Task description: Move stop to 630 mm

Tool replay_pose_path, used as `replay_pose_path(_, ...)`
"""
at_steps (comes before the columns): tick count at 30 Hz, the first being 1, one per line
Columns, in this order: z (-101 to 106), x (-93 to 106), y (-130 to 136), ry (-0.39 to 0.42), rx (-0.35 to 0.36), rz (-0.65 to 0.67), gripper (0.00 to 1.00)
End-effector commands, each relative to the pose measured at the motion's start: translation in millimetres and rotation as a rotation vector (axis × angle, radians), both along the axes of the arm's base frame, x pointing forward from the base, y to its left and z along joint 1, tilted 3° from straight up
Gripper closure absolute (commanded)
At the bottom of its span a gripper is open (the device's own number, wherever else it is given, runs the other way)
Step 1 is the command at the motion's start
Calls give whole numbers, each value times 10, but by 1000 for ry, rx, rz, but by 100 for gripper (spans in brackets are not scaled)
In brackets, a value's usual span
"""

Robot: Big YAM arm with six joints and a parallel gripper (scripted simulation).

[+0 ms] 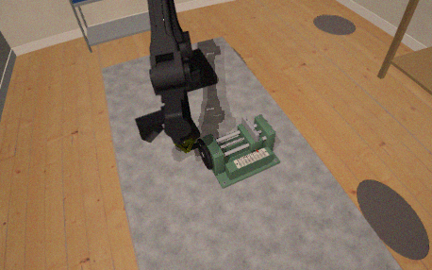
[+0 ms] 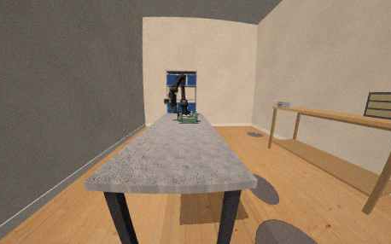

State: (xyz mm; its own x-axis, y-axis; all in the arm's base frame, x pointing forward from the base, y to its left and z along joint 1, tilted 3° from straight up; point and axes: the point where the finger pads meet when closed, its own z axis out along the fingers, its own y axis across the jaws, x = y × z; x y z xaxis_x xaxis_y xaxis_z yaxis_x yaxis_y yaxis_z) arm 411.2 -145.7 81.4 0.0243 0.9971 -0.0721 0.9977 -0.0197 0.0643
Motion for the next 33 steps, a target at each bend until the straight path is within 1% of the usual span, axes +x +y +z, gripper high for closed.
replay_pose_path(1, -154, -263, -41, 62, 10, -4, 94)
replay_pose_path(8, -180, -269, -41, 64, 11, -4, 94)
replay_pose_path(12, -233, -227, -61, 47, 5, -4, 94)
replay_pose_path(18, -309, -245, -65, 47, 5, -4, 94)
replay_pose_path(26, -324, -246, -66, 47, 5, -4, 94)
replay_pose_path(33, -425, -240, -72, 48, 5, -4, 94)
